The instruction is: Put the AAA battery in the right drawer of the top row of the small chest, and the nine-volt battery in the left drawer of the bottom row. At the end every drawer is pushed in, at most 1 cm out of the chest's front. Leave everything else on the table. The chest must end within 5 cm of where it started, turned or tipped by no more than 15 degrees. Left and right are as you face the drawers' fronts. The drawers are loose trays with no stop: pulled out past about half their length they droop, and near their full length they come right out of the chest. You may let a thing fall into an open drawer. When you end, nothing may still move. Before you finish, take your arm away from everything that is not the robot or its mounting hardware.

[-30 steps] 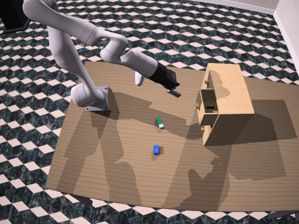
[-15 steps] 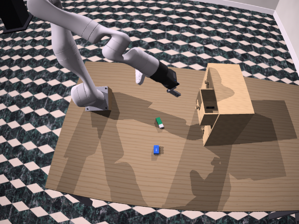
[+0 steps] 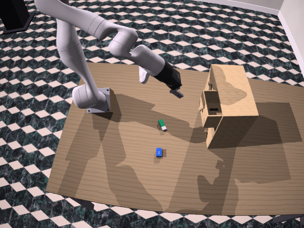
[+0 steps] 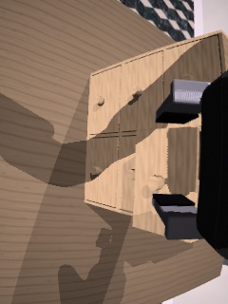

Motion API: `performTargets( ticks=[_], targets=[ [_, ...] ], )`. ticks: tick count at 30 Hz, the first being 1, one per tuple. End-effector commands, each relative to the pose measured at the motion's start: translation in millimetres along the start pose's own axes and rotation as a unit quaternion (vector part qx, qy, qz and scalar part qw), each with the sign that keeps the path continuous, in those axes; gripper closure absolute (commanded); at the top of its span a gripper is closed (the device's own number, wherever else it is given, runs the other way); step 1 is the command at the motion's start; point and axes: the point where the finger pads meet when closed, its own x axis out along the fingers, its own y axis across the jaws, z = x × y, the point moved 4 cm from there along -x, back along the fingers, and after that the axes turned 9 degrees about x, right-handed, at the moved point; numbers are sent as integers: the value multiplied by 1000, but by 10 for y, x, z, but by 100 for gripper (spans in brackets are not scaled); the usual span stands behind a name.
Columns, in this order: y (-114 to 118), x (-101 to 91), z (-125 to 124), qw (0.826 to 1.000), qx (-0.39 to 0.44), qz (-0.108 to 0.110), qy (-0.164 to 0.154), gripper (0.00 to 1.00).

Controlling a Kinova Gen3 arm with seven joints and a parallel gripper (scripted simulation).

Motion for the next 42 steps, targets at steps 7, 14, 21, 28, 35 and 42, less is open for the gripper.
performTargets(
  ticks=[7,14,21,28,35,42],
  targets=[
    [-27,-9,83,1000,0,-11,24,0],
    [-17,-31,137,998,1,-17,61,0],
    [-8,-55,196,994,1,-24,104,0],
    [-1,-71,241,990,1,-29,136,0],
    [10,-91,303,983,2,-36,182,0],
    [16,-103,346,976,2,-41,213,0]
  ],
)
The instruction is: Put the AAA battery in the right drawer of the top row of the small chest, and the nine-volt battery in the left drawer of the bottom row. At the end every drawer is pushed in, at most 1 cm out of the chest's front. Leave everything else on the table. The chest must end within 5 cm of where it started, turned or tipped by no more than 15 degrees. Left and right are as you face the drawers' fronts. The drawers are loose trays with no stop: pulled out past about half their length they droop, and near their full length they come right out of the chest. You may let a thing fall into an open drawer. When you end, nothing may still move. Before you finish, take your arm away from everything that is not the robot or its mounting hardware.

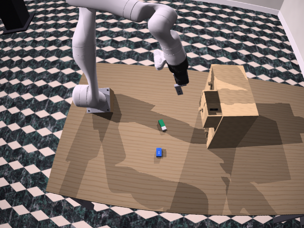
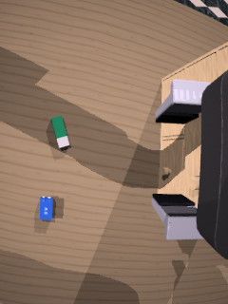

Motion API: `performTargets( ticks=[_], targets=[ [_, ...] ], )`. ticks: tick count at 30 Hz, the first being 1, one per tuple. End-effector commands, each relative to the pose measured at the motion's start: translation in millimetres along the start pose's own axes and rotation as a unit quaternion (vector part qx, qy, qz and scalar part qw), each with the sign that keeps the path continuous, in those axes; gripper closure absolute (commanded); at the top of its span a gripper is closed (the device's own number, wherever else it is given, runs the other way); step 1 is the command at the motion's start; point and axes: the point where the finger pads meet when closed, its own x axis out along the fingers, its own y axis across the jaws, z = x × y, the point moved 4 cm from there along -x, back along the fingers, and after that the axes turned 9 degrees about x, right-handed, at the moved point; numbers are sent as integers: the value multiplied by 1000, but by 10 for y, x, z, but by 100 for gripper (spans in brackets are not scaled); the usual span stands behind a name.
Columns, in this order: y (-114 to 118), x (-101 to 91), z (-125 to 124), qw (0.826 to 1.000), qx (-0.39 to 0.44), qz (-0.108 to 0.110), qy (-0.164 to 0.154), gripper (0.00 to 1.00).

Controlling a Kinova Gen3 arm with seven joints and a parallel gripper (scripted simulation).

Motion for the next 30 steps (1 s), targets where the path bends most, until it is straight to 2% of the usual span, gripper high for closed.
performTargets(
  ticks=[1,14,30],
  targets=[
    [-39,5,51,1000,4,-4,12,0],
    [-28,-51,126,997,4,-15,82,0],
    [-20,-86,177,991,5,-22,130,0]
  ],
)
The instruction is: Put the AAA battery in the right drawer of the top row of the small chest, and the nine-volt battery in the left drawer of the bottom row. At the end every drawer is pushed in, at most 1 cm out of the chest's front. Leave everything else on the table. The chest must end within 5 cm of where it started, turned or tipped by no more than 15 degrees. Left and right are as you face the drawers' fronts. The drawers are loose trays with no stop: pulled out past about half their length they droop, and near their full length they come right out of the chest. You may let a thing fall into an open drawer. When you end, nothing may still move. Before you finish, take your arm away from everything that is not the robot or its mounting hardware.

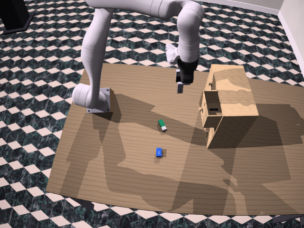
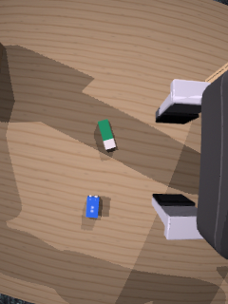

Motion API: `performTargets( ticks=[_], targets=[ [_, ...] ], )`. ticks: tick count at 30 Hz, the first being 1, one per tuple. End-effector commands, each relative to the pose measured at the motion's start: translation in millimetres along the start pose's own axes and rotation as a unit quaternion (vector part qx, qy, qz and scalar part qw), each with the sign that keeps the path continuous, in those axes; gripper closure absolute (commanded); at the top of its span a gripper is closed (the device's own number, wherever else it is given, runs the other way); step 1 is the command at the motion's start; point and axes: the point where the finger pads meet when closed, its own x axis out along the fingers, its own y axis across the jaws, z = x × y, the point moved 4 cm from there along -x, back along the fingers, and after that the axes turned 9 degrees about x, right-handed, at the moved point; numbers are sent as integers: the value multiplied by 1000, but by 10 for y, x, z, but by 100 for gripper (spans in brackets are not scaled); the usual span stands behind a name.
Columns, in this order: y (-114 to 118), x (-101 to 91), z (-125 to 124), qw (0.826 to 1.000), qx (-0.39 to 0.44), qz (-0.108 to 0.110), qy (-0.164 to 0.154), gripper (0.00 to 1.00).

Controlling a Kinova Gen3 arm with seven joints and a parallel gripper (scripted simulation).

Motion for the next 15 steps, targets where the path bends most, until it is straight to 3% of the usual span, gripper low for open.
performTargets(
  ticks=[1,15],
  targets=[
    [-31,4,36,1000,3,-2,6,0],
    [-29,-11,50,1000,3,-4,22,0]
  ],
)
